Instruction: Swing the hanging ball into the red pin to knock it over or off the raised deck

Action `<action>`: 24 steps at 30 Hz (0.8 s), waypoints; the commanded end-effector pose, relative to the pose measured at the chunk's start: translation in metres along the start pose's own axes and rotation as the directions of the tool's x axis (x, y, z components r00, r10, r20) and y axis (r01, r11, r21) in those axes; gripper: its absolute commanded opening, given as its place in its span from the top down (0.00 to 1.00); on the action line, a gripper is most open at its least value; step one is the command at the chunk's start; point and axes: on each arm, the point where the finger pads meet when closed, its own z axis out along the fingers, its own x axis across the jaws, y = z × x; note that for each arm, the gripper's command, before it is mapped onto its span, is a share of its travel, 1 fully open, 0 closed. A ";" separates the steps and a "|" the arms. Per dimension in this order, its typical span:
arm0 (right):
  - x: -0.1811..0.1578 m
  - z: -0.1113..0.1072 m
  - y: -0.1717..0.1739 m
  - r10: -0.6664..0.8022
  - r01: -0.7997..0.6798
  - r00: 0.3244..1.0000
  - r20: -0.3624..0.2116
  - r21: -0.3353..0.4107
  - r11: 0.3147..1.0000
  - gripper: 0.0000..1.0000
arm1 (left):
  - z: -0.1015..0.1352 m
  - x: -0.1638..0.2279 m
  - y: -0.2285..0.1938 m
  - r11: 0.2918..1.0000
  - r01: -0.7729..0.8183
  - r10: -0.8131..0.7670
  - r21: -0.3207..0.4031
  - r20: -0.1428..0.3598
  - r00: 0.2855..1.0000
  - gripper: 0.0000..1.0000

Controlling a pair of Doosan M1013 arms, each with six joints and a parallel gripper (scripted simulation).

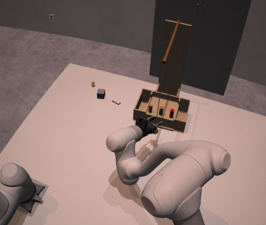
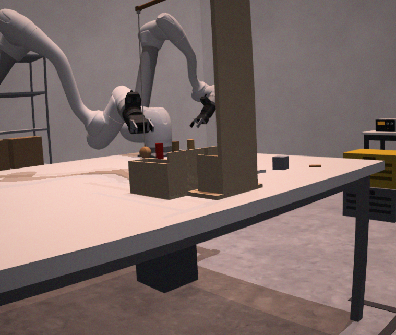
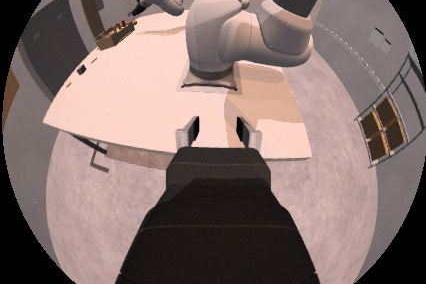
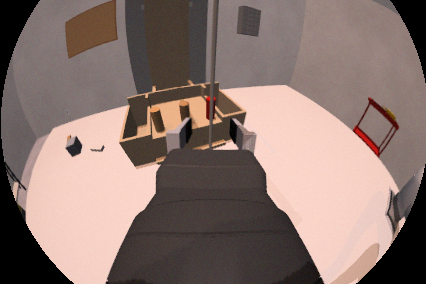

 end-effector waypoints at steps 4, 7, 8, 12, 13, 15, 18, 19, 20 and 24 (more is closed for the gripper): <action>0.000 0.000 -0.001 0.001 -0.001 1.000 0.001 0.000 1.000 0.00 | 0.000 0.000 0.000 1.000 0.000 0.000 -0.001 0.000 1.000 0.00; 0.000 0.000 -0.001 0.001 -0.001 1.000 0.001 0.000 1.000 0.00 | 0.000 0.000 0.000 1.000 0.000 0.000 -0.001 0.000 1.000 0.00; 0.000 0.000 -0.001 0.001 -0.001 1.000 0.001 0.000 1.000 0.00 | 0.000 0.000 0.000 1.000 0.000 0.000 -0.001 0.000 1.000 0.00; 0.000 0.000 -0.001 0.001 -0.001 1.000 0.001 0.000 1.000 0.00 | 0.000 0.000 0.000 1.000 0.000 0.000 -0.001 0.000 1.000 0.00; 0.000 0.000 -0.001 0.001 -0.001 1.000 0.001 0.000 1.000 0.00 | 0.000 0.000 0.000 1.000 0.000 0.000 -0.001 0.000 1.000 0.00; 0.000 0.000 -0.001 0.001 -0.001 1.000 0.001 0.000 1.000 0.00 | 0.000 0.000 0.000 1.000 0.000 0.000 -0.001 0.000 1.000 0.00; 0.000 0.000 -0.001 0.001 -0.001 1.000 0.001 0.000 1.000 0.00 | 0.000 0.000 0.000 1.000 0.000 0.000 -0.001 0.000 1.000 0.00; 0.000 0.000 -0.001 0.001 -0.001 1.000 0.001 0.000 1.000 0.00 | 0.000 0.000 0.000 1.000 0.000 0.000 -0.001 0.000 1.000 0.00; 0.000 0.000 -0.001 0.001 -0.001 1.000 0.001 0.000 1.000 0.00 | 0.000 0.000 0.000 1.000 0.000 0.000 -0.001 0.000 1.000 0.00; 0.000 0.000 -0.001 0.001 -0.001 1.000 0.001 0.000 1.000 1.00 | 0.000 0.000 0.000 1.000 0.000 0.000 -0.001 0.000 1.000 0.00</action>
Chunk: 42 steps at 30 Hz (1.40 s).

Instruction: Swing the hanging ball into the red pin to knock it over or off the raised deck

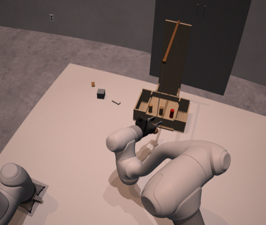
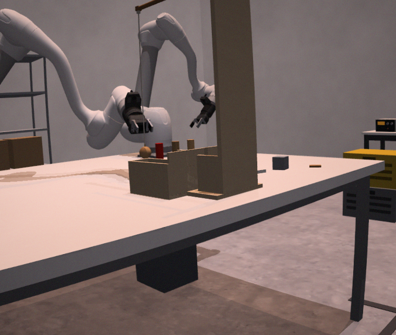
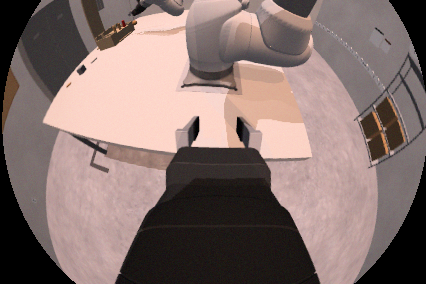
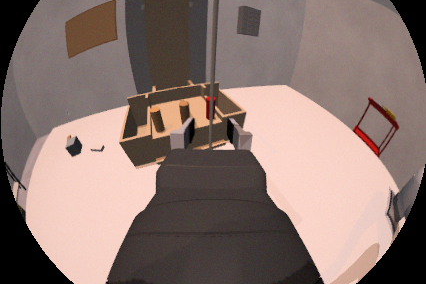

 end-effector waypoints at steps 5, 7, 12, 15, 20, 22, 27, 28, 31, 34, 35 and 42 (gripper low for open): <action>0.000 0.000 -0.001 0.001 -0.001 1.000 0.001 0.000 1.000 1.00 | 0.000 0.000 0.000 1.000 0.000 0.000 -0.001 0.000 1.000 0.00; 0.000 0.000 -0.001 0.001 -0.001 1.000 0.001 0.000 1.000 1.00 | 0.000 0.000 0.000 1.000 0.000 0.000 -0.001 0.000 1.000 0.00; 0.000 0.000 -0.001 0.001 -0.001 1.000 0.001 0.000 1.000 1.00 | 0.000 0.000 0.000 1.000 0.000 0.000 -0.001 0.000 1.000 0.00; 0.000 0.000 -0.001 0.001 -0.001 1.000 0.001 0.000 1.000 1.00 | 0.000 0.000 0.000 1.000 0.000 0.000 -0.001 0.000 1.000 0.00; 0.000 0.000 -0.001 0.001 -0.001 1.000 0.001 0.000 1.000 1.00 | 0.000 0.000 0.000 1.000 0.000 0.000 -0.001 0.000 1.000 0.00; 0.000 0.000 -0.001 0.001 -0.001 1.000 0.001 0.000 1.000 1.00 | 0.000 0.000 0.000 1.000 0.000 0.000 -0.001 0.000 1.000 0.00; 0.000 0.000 -0.001 0.001 -0.001 1.000 0.001 0.000 1.000 1.00 | 0.000 0.000 0.000 1.000 0.000 0.000 -0.001 0.000 1.000 0.00; 0.000 0.000 -0.001 0.001 -0.001 1.000 0.001 0.000 1.000 1.00 | 0.000 0.000 0.000 1.000 0.000 0.000 -0.001 0.000 1.000 0.00; 0.000 0.000 -0.001 0.001 -0.001 1.000 0.001 0.000 1.000 1.00 | 0.000 0.000 0.000 1.000 0.000 0.000 -0.001 0.000 1.000 0.00; 0.000 -0.001 -0.001 0.001 -0.001 1.000 0.001 -0.002 1.000 1.00 | 0.000 0.000 0.000 1.000 0.000 0.000 -0.001 0.000 1.000 0.00; 0.000 -0.003 -0.001 0.001 -0.001 1.000 0.001 -0.005 1.000 1.00 | 0.000 0.000 0.000 1.000 0.000 0.000 -0.001 0.000 1.000 0.00; 0.000 -0.031 0.005 0.001 -0.001 1.000 0.001 -0.077 0.997 1.00 | 0.000 0.000 0.000 1.000 0.000 0.000 -0.001 0.000 1.000 0.00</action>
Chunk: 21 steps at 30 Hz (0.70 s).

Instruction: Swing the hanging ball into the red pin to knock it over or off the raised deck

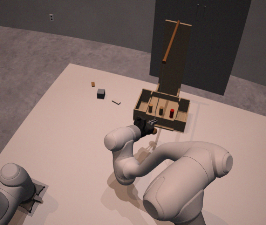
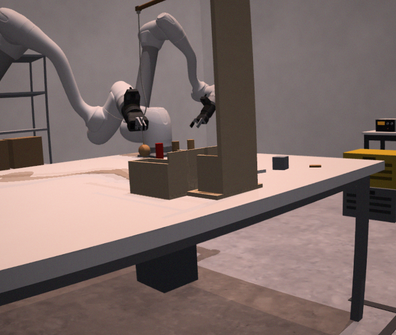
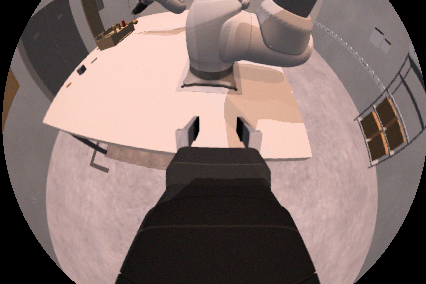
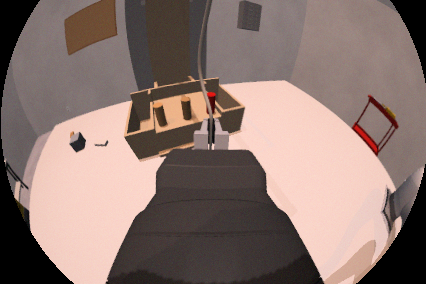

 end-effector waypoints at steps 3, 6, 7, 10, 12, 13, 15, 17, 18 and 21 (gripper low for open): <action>0.000 -0.033 0.012 0.001 -0.001 1.000 0.000 -0.090 0.996 1.00 | 0.000 0.000 0.000 1.000 0.000 0.000 -0.001 0.000 1.000 0.00; 0.000 -0.041 0.015 0.001 -0.001 1.000 0.000 -0.111 0.994 1.00 | 0.000 0.000 0.000 1.000 0.000 0.000 -0.001 0.000 1.000 0.00; 0.000 -0.050 0.017 0.001 -0.001 1.000 0.000 -0.133 0.991 1.00 | 0.000 0.000 0.000 1.000 0.000 0.000 -0.001 0.000 1.000 0.00; 0.000 -0.076 0.025 0.001 -0.001 1.000 0.000 -0.201 0.980 1.00 | 0.000 0.000 0.000 1.000 0.000 0.000 -0.001 0.000 1.000 0.00; 0.000 -0.093 0.028 0.001 -0.001 1.000 0.000 -0.245 0.970 1.00 | 0.000 0.000 0.000 1.000 0.000 0.000 -0.001 0.000 1.000 0.00; 0.000 -0.101 0.030 0.001 -0.001 1.000 0.000 -0.265 0.964 1.00 | 0.000 0.000 0.000 1.000 0.000 0.000 -0.001 0.000 1.000 0.00; 0.000 -0.116 0.032 0.001 -0.001 1.000 0.000 -0.301 0.954 1.00 | 0.000 0.000 0.000 1.000 0.000 0.000 -0.001 0.000 1.000 0.00; 0.000 -0.128 0.033 0.001 -0.001 1.000 0.000 -0.331 0.944 1.00 | 0.000 0.000 0.000 1.000 0.000 0.000 -0.001 0.000 1.000 0.00; 0.000 -0.133 0.034 0.001 -0.001 1.000 0.000 -0.343 0.939 1.00 | 0.000 0.000 0.000 1.000 0.000 0.000 -0.001 0.000 1.000 0.00; 0.000 -0.140 0.034 0.001 -0.001 1.000 0.000 -0.361 0.932 1.00 | 0.000 0.000 0.000 1.000 0.000 0.000 -0.001 0.000 1.000 0.00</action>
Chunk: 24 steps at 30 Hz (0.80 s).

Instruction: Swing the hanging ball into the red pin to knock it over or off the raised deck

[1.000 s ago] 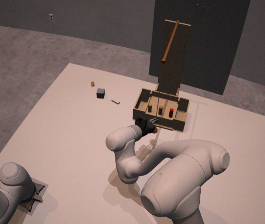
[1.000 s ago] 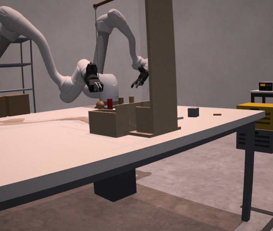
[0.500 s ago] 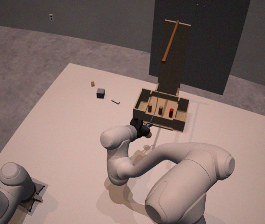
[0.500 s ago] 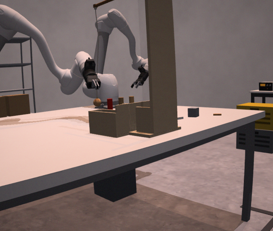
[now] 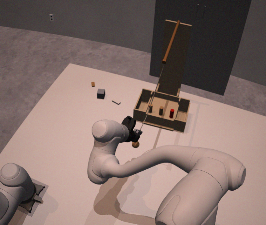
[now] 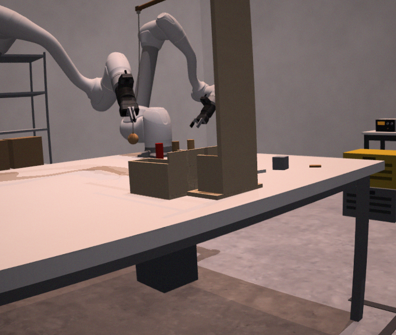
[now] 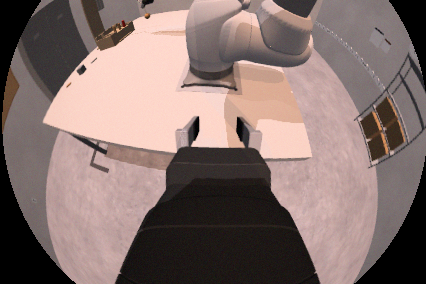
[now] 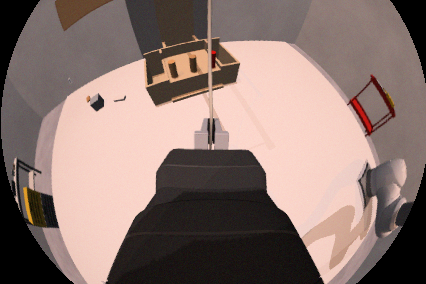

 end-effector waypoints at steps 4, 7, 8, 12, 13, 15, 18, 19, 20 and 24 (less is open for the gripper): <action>0.000 -0.010 0.004 0.001 -0.001 1.000 -0.001 -0.028 1.000 1.00 | 0.000 0.000 0.000 1.000 0.000 0.000 -0.001 0.000 1.000 0.00; 0.000 -0.011 0.004 0.001 -0.001 1.000 -0.001 -0.031 1.000 1.00 | 0.000 0.000 0.000 1.000 0.000 0.000 -0.001 0.000 1.000 0.00; 0.000 -0.011 0.004 0.001 -0.001 1.000 -0.001 -0.031 1.000 1.00 | 0.000 0.000 0.000 1.000 0.000 0.000 -0.001 0.000 1.000 0.00; 0.000 -0.011 0.004 0.001 -0.001 1.000 -0.001 -0.031 1.000 1.00 | 0.000 0.000 0.000 1.000 0.000 0.000 -0.001 0.000 1.000 0.00; 0.000 -0.011 0.004 0.001 -0.001 1.000 -0.001 -0.031 1.000 1.00 | 0.000 0.000 0.000 1.000 0.000 0.000 -0.001 0.000 1.000 0.00; 0.000 -0.011 0.004 0.001 -0.001 1.000 -0.001 -0.031 1.000 1.00 | 0.000 0.000 0.000 1.000 0.000 0.000 -0.001 0.000 1.000 0.00; 0.000 -0.011 0.004 0.001 -0.001 1.000 -0.001 -0.031 1.000 1.00 | 0.000 0.000 0.000 1.000 0.000 0.000 -0.001 0.000 1.000 0.00; 0.000 -0.011 0.004 0.001 -0.001 1.000 -0.001 -0.031 1.000 1.00 | 0.000 0.000 0.000 1.000 0.000 0.000 -0.001 0.000 1.000 0.00; 0.000 -0.011 0.004 0.001 -0.001 1.000 -0.001 -0.031 1.000 1.00 | 0.000 0.000 0.000 1.000 0.000 0.000 -0.001 0.000 1.000 0.00; 0.000 -0.011 0.004 0.001 -0.001 1.000 -0.001 -0.031 1.000 1.00 | 0.000 0.000 0.000 1.000 0.000 0.000 -0.001 0.000 1.000 0.00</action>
